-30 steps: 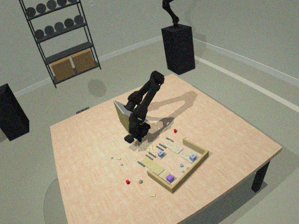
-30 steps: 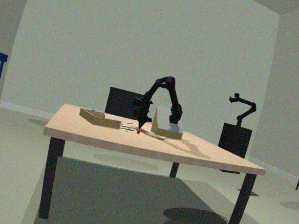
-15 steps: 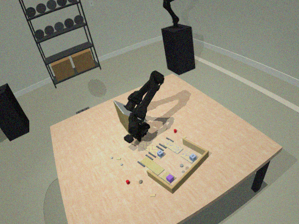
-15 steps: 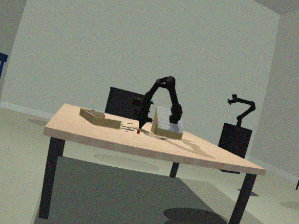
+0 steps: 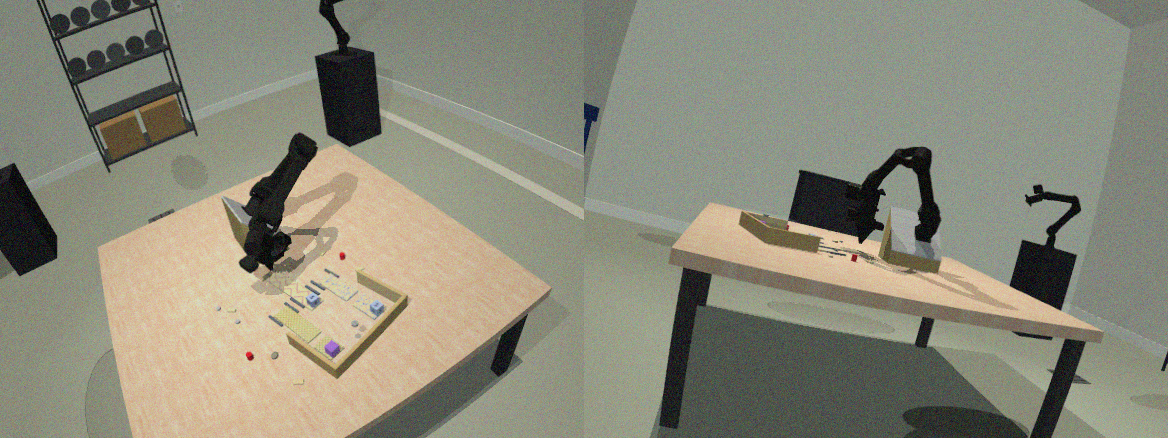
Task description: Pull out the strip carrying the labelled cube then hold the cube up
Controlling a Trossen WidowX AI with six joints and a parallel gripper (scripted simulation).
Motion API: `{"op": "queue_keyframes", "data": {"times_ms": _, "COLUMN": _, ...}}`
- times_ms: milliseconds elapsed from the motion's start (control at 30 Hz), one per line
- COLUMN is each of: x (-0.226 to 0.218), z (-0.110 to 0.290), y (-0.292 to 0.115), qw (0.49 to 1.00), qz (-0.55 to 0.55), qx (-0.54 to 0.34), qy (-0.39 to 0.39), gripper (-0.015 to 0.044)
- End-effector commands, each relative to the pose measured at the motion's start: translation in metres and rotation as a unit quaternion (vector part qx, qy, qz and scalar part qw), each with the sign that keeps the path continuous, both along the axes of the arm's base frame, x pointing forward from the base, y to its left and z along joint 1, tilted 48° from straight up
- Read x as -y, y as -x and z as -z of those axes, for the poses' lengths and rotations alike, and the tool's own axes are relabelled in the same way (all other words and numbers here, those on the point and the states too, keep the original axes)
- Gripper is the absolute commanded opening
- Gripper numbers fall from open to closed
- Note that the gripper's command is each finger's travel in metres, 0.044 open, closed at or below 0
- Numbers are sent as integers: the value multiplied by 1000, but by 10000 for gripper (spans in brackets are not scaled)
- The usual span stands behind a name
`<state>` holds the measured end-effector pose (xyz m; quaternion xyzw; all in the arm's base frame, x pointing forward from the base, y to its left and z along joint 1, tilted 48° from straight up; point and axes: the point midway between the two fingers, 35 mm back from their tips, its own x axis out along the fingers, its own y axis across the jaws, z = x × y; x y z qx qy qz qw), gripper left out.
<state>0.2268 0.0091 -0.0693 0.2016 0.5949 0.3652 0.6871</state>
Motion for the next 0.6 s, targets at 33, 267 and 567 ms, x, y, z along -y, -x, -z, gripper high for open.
{"op": "queue_keyframes", "data": {"times_ms": 33, "x": 7, "z": -6, "y": -3, "qw": 1000, "qz": -2, "qx": -2, "qy": 3, "gripper": 26}}
{"op": "queue_keyframes", "data": {"times_ms": 267, "x": 1, "z": -14, "y": -30, "qw": 998, "qz": 44, "qx": -52, "qy": 1, "gripper": 210}}
{"op": "queue_keyframes", "data": {"times_ms": 567, "x": -1, "z": -22, "y": -60, "qw": 998, "qz": 44, "qx": -51, "qy": 1, "gripper": 440}}
